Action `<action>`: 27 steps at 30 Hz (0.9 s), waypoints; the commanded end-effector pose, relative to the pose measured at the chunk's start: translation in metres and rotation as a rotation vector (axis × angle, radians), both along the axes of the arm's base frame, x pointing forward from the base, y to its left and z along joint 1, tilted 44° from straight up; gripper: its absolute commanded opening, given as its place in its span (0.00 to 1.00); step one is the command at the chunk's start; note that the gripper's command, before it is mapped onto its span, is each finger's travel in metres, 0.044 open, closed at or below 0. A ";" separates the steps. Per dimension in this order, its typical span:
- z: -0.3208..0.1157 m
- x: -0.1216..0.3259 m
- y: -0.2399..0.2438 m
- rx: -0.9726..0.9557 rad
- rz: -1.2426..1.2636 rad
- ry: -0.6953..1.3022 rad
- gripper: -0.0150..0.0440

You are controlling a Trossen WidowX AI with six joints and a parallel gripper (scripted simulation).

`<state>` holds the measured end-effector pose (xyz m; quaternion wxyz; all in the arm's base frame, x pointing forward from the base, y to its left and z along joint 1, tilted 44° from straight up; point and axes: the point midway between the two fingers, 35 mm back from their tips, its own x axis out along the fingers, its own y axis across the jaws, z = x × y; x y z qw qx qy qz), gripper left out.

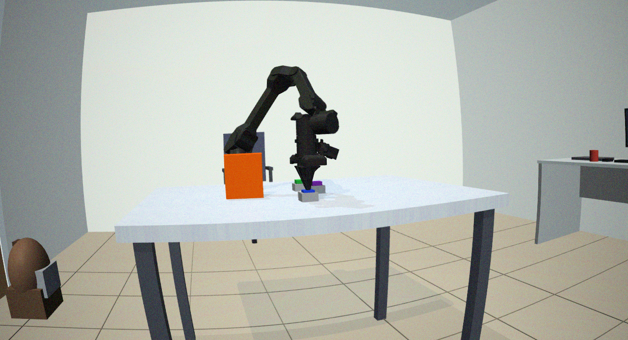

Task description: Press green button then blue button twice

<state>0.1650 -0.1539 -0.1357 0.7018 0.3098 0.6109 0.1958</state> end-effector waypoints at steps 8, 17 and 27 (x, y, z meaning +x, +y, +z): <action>0.025 -0.006 -0.022 0.004 -0.008 0.002 0.29; 0.018 -0.004 -0.016 0.004 -0.008 0.002 0.29; 0.006 -0.001 -0.005 0.005 -0.008 0.001 0.29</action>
